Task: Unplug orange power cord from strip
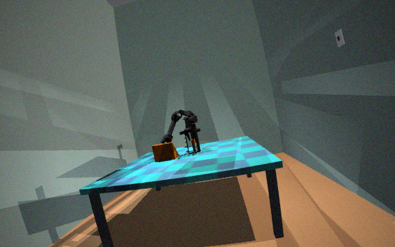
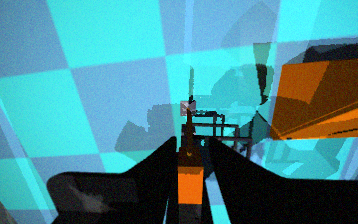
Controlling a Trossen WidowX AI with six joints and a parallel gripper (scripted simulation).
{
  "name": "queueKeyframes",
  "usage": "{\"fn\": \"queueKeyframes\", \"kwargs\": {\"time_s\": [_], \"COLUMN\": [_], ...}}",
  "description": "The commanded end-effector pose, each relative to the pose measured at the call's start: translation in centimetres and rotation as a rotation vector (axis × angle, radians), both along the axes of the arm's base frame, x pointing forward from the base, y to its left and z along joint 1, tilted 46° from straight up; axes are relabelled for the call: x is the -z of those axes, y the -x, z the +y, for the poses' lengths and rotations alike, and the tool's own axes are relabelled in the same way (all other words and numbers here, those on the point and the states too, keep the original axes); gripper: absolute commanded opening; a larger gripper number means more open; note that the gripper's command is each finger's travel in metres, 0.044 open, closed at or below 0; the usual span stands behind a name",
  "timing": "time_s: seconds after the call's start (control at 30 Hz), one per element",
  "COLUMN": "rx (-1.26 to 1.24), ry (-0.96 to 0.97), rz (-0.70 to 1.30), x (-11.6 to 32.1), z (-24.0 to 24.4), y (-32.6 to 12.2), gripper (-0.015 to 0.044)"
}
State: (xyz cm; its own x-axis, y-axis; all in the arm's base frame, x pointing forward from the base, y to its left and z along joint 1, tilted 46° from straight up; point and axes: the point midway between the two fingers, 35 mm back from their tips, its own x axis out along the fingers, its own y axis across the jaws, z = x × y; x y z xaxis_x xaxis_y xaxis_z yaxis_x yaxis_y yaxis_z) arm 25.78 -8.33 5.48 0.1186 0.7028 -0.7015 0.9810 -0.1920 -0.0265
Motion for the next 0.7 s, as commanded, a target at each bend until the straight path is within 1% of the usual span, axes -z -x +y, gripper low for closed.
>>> {"fn": "queueKeyframes", "kwargs": {"time_s": [0.0, 0.33, 0.67], "rx": [0.002, 0.001, 0.001], "ry": [-0.001, -0.003, -0.003], "rz": [0.001, -0.003, -0.003], "x": [0.0, -0.5, -1.5], "z": [0.0, -0.5, 0.4], "y": [0.0, 0.1, -0.2], "gripper": [0.016, 0.016, 0.016]}}
